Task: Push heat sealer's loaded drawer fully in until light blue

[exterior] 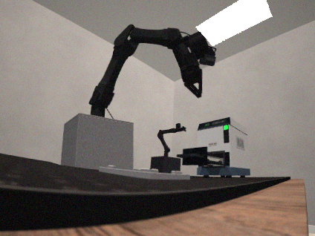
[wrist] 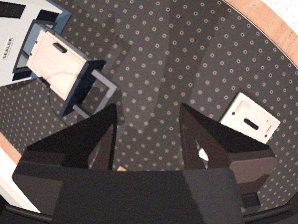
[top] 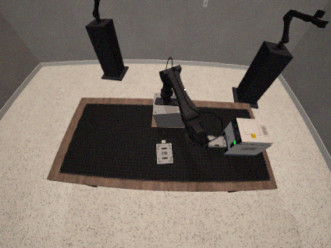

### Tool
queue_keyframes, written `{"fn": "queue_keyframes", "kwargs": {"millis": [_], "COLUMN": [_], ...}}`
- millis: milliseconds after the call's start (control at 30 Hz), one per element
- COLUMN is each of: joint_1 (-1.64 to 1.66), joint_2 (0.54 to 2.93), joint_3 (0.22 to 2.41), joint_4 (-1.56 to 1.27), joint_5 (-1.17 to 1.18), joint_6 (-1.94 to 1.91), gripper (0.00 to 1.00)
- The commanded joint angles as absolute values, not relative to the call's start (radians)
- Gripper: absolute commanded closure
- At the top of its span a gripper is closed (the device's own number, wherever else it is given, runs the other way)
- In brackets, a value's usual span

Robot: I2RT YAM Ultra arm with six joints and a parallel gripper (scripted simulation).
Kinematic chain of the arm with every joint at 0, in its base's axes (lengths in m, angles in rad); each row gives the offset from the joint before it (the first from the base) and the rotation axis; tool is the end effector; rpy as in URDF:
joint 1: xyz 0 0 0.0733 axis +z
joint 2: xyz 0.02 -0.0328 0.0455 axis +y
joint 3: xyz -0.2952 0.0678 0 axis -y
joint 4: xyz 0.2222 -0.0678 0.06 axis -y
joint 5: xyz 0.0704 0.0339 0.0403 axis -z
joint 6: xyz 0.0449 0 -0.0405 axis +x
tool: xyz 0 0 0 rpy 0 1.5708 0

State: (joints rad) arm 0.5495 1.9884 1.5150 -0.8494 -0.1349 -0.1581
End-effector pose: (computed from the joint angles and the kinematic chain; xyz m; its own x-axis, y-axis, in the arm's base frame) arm 0.3313 0.2113 0.2293 -0.7305 -0.6303 -0.2629 -0.6690 0.7378 0.0901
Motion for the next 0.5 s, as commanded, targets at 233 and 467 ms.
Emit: {"fn": "queue_keyframes", "kwargs": {"millis": [233, 467], "joint_1": [0.629, 0.687], "joint_2": [1.955, 1.902], "joint_3": [1.579, 1.546], "joint_4": [-0.974, -1.015], "joint_5": [-0.089, -0.069], "joint_6": [-0.126, -0.09], "gripper": [0.55, 0.55]}}
